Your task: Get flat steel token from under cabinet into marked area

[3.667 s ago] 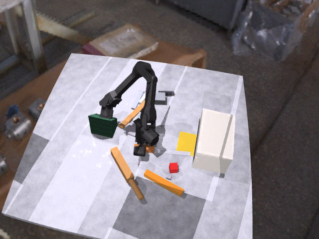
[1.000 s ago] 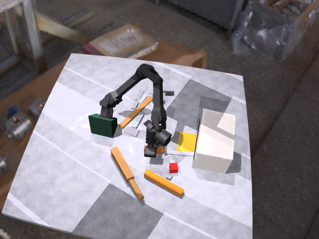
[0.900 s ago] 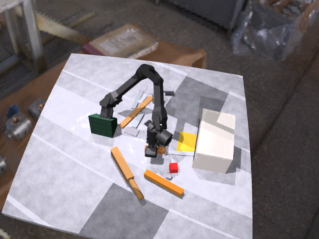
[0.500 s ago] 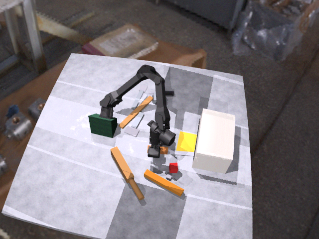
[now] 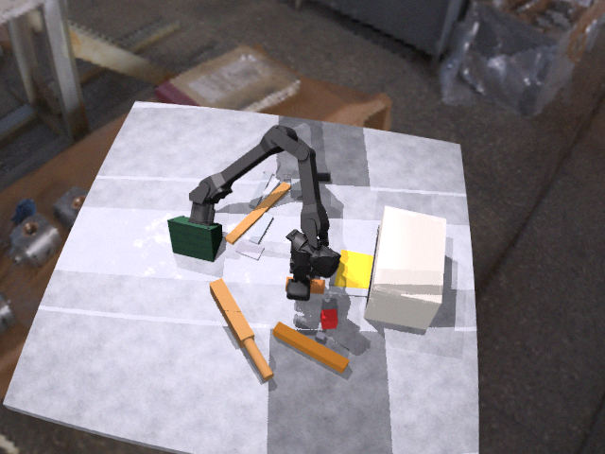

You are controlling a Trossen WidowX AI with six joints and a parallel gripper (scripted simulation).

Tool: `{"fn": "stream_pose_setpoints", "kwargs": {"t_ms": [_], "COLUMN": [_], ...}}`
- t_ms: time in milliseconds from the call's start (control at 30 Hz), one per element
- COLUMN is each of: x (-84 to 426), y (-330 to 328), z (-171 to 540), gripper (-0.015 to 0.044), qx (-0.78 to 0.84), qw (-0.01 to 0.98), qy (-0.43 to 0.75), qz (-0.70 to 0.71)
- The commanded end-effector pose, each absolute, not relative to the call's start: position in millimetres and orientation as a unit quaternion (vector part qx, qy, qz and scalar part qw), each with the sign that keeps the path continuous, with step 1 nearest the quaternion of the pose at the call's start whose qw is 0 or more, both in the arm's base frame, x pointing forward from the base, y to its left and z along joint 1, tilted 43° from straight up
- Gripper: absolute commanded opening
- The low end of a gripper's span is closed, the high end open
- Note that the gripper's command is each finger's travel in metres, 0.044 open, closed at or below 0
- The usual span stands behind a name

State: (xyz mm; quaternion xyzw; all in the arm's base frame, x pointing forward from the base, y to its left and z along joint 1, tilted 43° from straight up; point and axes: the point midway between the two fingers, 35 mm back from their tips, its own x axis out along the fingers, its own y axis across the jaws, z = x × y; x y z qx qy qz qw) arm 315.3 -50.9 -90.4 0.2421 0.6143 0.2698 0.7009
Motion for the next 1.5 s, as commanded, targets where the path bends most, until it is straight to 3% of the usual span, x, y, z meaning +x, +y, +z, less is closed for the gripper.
{"fn": "stream_pose_setpoints", "kwargs": {"t_ms": [0,1467], "x": [321.7,368.8], "y": [-51.7,-52.6], "z": [-90.0,-83.9], "gripper": [0.0000,0.0000], "qx": [0.243,0.242], "qw": [0.700,0.701], "qy": [0.616,0.614], "qz": [0.268,0.268]}}
